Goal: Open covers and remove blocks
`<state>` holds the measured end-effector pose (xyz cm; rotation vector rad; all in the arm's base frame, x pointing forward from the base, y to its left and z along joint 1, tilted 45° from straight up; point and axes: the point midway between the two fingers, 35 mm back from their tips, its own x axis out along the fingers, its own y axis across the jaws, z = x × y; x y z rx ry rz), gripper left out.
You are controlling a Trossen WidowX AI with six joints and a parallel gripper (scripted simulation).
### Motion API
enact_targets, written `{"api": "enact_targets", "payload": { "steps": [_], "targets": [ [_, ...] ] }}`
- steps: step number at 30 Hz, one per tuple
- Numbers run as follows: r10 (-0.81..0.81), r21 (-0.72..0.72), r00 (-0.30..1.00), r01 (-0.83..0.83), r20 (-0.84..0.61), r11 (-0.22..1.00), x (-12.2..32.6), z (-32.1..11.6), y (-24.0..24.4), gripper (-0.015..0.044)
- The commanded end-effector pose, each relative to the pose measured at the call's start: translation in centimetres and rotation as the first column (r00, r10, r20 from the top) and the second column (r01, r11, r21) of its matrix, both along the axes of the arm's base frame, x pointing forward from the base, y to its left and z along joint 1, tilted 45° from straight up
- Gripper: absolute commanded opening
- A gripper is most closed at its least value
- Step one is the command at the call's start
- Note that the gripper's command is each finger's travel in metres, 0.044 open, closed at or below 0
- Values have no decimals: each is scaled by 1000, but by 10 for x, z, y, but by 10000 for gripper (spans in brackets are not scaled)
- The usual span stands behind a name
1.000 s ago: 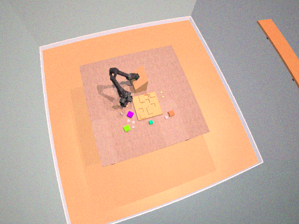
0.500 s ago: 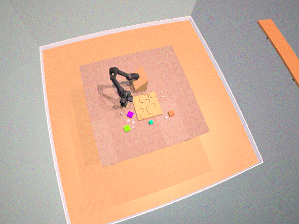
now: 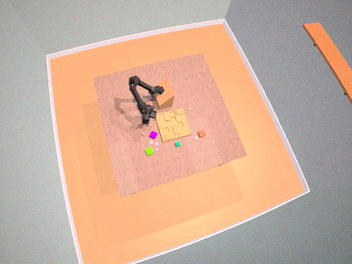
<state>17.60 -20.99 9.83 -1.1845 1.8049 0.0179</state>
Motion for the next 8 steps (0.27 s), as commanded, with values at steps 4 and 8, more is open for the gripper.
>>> {"api": "enact_targets", "payload": {
  "steps": [4, 8],
  "targets": [
    [-2, -8, 1000, 2, 2, 1000, -1, 16, 14, 440],
    [-114, -64, 976, 127, 184, 990, 4, 33, 3, 440]
  ]
}}
